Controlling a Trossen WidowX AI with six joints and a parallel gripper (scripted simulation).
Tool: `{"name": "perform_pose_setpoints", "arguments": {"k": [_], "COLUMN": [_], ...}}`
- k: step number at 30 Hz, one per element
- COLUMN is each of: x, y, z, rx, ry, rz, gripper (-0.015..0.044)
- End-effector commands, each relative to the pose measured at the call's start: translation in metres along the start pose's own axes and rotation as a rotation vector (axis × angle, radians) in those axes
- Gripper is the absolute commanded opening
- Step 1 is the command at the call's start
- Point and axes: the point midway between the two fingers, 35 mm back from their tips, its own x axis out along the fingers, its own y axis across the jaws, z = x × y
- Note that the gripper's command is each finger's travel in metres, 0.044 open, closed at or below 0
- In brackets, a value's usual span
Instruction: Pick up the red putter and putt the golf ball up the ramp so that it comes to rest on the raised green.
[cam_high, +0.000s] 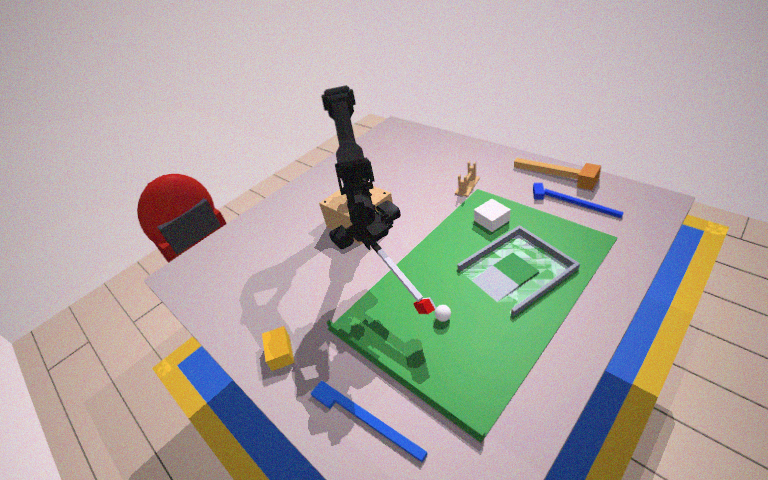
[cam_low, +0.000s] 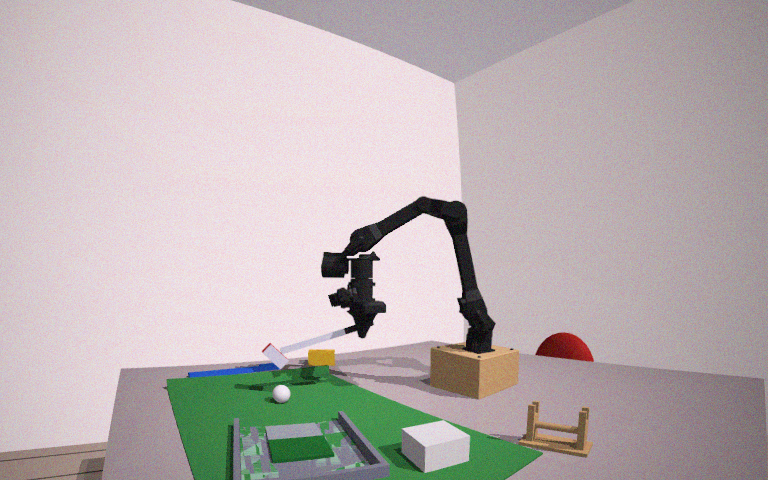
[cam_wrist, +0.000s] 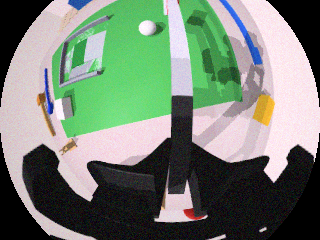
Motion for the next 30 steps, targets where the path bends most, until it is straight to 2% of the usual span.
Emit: {"name": "perform_pose_setpoints", "arguments": {"k": [1,12,30], "x": [-0.001,0.038,0.057], "y": [-0.005,-0.005,-0.005], "z": [0.000,0.000,0.000], "rx": [0.028,0.028,0.028], "ry": [0.001,0.001,0.001], "rz": [-0.004,-0.004,-0.004], "gripper": [0.0000,0.0000,0.0000]}}
